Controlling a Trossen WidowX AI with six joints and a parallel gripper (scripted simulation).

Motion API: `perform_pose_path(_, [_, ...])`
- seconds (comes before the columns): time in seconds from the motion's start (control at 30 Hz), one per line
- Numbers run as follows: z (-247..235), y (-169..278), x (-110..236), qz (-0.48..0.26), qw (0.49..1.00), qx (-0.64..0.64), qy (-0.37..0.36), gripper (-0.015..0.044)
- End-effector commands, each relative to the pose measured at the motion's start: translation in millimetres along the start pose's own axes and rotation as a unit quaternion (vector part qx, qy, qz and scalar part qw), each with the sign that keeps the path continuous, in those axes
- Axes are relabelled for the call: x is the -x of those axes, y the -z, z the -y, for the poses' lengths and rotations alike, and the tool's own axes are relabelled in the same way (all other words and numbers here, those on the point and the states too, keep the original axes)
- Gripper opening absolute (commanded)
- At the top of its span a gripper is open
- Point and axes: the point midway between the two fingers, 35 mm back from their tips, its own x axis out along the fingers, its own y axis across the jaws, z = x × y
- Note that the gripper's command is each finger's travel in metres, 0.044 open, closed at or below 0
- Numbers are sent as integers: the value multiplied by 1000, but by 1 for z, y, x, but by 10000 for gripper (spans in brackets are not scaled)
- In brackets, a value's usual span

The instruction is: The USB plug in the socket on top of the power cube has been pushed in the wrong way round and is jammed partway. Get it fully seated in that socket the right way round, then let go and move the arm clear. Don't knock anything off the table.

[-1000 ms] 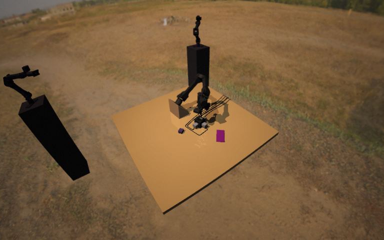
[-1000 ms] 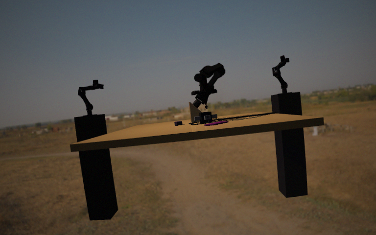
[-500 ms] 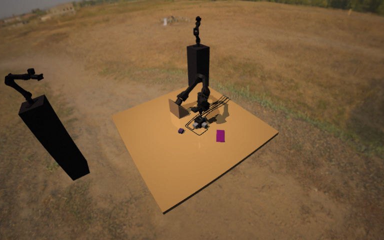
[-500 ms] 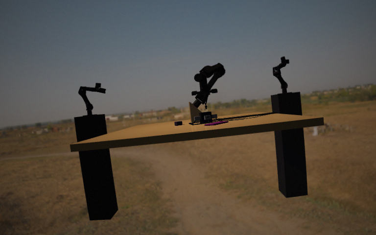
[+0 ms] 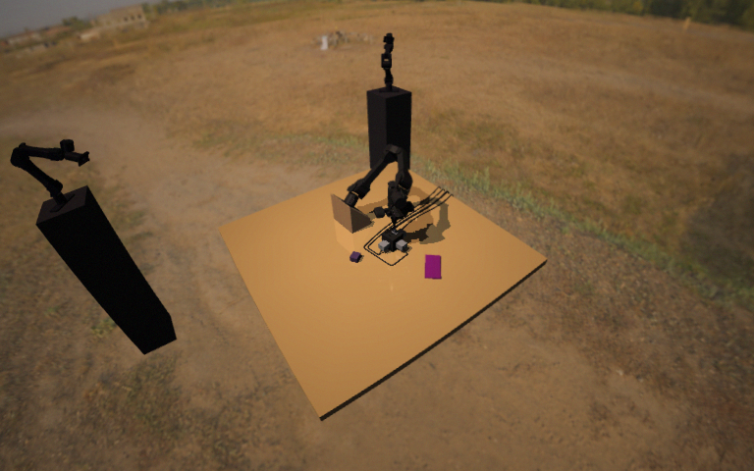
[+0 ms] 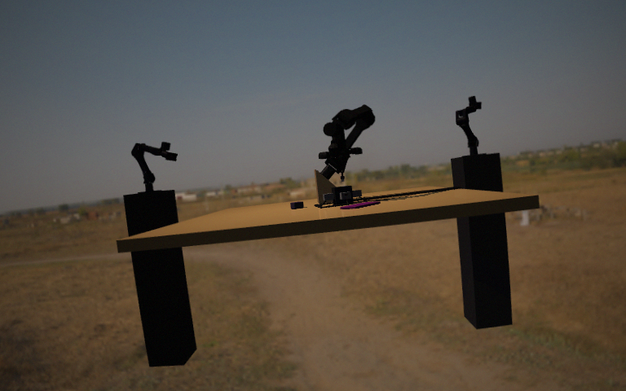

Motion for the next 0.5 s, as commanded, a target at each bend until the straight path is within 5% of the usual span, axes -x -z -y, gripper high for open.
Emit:
perform_pose_path(0.0, [0,0,-1,0,999,-50,0,0])
perform_pose_path(0.47, [0,0,-1,0,973,-231,0,0])
